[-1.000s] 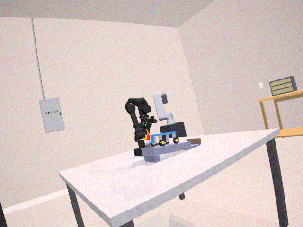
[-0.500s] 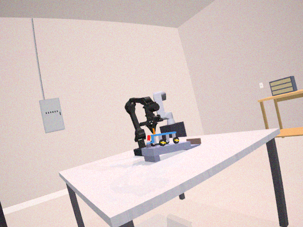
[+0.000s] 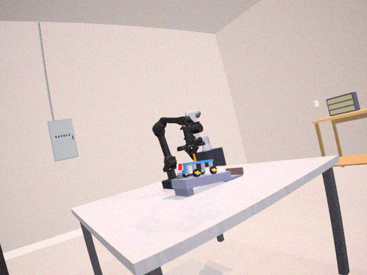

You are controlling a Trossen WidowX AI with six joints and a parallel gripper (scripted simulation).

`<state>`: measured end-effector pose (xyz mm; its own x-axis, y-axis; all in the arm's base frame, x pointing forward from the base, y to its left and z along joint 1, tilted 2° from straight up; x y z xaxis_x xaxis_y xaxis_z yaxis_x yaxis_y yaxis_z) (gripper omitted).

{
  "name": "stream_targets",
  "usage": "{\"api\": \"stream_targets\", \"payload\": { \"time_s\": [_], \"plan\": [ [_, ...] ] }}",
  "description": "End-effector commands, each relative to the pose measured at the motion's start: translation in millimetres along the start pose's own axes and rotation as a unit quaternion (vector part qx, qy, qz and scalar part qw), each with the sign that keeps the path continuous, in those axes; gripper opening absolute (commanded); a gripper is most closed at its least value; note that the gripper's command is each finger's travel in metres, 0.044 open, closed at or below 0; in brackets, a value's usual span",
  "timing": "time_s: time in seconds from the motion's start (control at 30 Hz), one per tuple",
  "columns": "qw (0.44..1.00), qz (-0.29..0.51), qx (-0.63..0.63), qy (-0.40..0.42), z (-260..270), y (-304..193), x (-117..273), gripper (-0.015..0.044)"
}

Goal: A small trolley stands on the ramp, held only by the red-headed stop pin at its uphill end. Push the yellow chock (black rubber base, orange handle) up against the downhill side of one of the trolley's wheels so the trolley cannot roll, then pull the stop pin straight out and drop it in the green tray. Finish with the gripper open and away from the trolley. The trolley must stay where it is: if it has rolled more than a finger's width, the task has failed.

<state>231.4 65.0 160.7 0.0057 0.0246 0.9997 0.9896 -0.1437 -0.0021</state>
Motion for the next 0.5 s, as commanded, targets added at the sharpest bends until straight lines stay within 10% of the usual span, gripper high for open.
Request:
{"api": "stream_targets", "payload": {
  "time_s": [0.0,0.47],
  "plan": [
    [1.000,0.003,-0.001,0.002,16,1,-2,0.0000],
    [1.000,0.003,-0.001,0.004,74,4,-5,0.0000]
  ]
}}
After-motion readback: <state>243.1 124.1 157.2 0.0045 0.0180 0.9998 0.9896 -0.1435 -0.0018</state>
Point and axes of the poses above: the point midway between the two fingers, 35 mm back from their tips, its own x axis back along the fingers, its own z axis across the jaws, y = z × x, the point moved 2 cm from there along x, back along the fingers, and after that the axes turned 9 degrees about -x, right-handed, at the moved point
